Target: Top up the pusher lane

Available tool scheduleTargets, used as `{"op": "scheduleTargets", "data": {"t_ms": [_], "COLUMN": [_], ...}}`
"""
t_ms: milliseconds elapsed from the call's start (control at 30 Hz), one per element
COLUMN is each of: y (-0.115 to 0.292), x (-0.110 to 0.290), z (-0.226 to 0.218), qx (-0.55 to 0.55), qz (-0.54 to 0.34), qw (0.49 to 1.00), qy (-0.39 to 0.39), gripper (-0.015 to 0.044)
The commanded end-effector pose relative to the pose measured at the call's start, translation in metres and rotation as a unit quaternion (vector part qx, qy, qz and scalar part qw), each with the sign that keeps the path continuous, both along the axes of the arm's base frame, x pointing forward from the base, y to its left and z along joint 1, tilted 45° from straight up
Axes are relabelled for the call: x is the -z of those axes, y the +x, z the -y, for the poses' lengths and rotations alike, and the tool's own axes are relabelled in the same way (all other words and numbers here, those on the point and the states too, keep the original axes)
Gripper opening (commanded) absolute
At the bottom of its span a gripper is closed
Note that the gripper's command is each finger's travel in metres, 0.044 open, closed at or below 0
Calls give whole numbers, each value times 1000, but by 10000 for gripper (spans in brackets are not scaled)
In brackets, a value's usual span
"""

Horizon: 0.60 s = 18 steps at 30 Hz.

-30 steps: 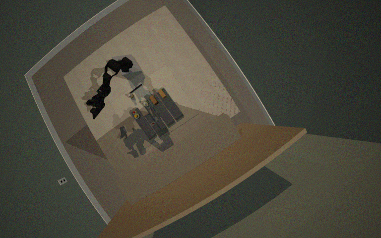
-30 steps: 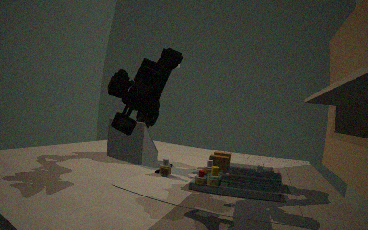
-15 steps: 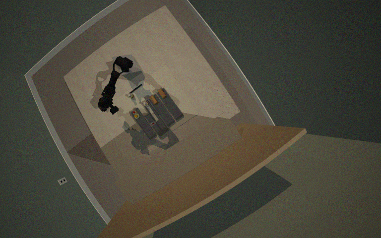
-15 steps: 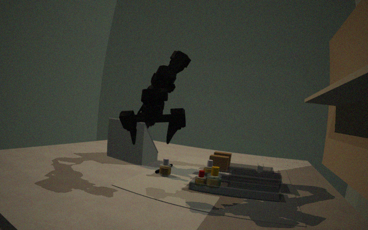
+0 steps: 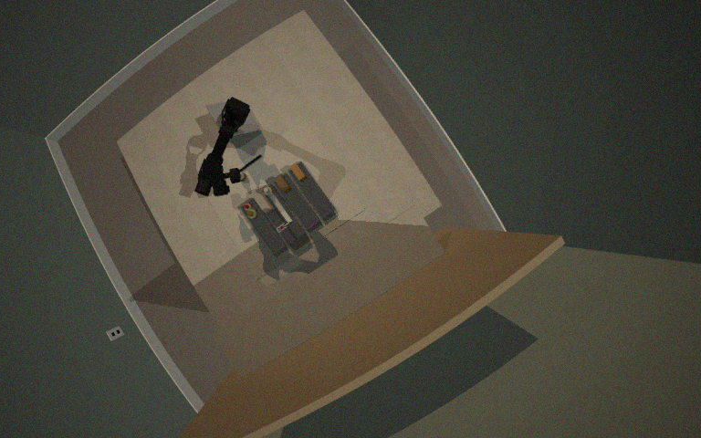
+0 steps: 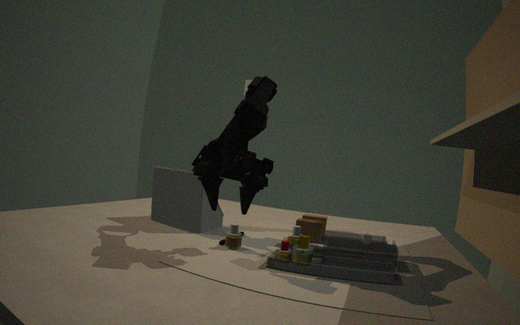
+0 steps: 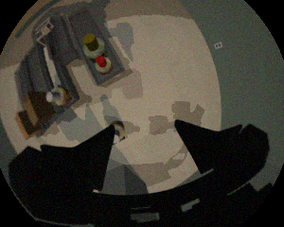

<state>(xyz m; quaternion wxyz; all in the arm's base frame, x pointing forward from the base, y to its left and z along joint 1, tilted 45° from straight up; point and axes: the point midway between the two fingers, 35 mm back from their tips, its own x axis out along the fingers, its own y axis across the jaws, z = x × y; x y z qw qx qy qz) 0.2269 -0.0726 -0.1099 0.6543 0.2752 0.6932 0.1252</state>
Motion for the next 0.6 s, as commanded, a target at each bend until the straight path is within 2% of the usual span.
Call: {"op": "scheduleTargets", "data": {"t_ms": [0,333,467,567], "y": [-20,-20,-24,-24], "x": [-44,-41,-18,-16], "z": [-40,-37,-60,-62], "qx": [-188,-188,-188,-188], "qz": [66,66,66,66], "qw": [975,975,975,975], "qy": [101,101,101,102], "gripper": [440,440,440,440]}}
